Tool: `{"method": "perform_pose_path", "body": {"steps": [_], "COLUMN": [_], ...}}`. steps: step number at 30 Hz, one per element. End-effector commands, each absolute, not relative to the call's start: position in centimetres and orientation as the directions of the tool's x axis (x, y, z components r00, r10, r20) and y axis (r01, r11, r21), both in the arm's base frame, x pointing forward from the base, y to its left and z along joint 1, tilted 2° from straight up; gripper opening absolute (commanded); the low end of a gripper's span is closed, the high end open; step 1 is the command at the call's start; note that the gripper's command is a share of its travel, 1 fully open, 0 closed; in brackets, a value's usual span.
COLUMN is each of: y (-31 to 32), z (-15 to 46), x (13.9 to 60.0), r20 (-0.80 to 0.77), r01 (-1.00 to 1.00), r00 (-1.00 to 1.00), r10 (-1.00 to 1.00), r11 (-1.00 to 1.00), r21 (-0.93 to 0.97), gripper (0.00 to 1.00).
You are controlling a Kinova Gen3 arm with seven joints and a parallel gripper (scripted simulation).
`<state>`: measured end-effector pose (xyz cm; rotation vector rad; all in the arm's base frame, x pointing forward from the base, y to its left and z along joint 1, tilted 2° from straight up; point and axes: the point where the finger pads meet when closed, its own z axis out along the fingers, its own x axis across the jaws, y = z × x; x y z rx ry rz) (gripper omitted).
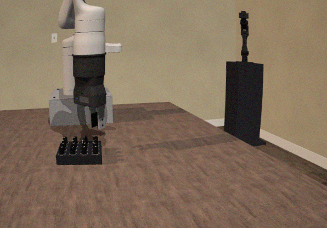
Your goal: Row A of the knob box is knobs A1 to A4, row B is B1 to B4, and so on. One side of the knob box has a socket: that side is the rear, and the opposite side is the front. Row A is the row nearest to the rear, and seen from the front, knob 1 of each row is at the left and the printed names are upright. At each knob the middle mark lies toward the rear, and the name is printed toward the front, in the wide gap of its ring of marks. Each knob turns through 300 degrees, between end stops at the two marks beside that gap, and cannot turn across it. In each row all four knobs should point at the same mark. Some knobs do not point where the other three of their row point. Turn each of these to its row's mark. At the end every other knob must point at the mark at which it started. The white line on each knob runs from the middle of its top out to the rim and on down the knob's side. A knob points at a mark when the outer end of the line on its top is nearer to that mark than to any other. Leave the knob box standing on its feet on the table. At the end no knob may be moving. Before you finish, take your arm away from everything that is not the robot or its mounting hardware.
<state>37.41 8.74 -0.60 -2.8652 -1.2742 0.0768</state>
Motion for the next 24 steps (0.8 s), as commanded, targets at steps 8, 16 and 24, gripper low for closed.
{"method": "perform_pose_path", "body": {"steps": [8, 16, 24], "y": [8.3, 7.9, 7.5], "z": [-0.3, -0.1, 0.3], "x": [36.5, 36.4, 37.1], "r20": [-0.025, -0.008, 0.011], "r01": [0.964, 0.996, 0.875], "r00": [0.260, -0.070, -0.481], "r10": [0.965, 0.998, 0.877], "r11": [-0.261, 0.069, 0.481], "r21": [-0.057, -0.064, -0.053], "gripper": [0.46, 0.46, 0.46]}}
